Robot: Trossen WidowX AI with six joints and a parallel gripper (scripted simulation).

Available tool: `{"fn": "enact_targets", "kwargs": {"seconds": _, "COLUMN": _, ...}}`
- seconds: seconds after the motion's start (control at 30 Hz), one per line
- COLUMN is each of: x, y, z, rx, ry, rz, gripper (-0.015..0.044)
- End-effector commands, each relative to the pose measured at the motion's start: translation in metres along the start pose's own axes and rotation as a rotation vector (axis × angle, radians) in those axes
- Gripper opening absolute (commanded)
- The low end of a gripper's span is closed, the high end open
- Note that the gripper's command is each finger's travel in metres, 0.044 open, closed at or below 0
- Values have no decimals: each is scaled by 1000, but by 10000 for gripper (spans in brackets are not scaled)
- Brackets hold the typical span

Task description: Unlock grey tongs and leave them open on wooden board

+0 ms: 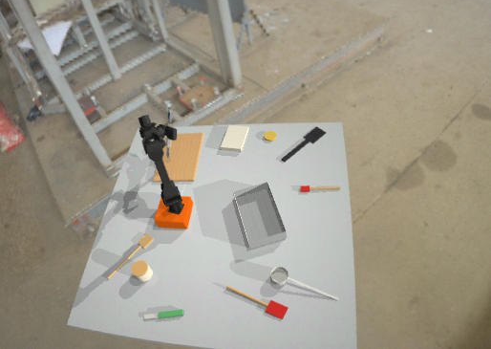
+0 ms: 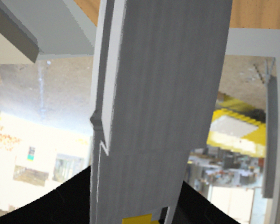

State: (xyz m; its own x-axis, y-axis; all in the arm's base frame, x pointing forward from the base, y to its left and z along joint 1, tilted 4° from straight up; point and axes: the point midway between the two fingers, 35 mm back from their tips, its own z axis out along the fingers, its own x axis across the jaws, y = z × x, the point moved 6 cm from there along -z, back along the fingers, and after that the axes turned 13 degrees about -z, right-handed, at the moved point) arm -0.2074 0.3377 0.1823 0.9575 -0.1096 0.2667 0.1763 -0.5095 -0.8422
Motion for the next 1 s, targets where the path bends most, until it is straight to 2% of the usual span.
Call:
{"fn": "enact_targets", "kwargs": {"seconds": 0.0, "x": -3, "y": -6, "z": 8, "rx": -53, "ry": -30, "rz": 0, "gripper": -150}}
{"fn": "enact_targets", "kwargs": {"seconds": 0.97, "x": 0, "y": 6, "z": 64, "rx": -624, "ry": -186, "rz": 7, "gripper": -150}}
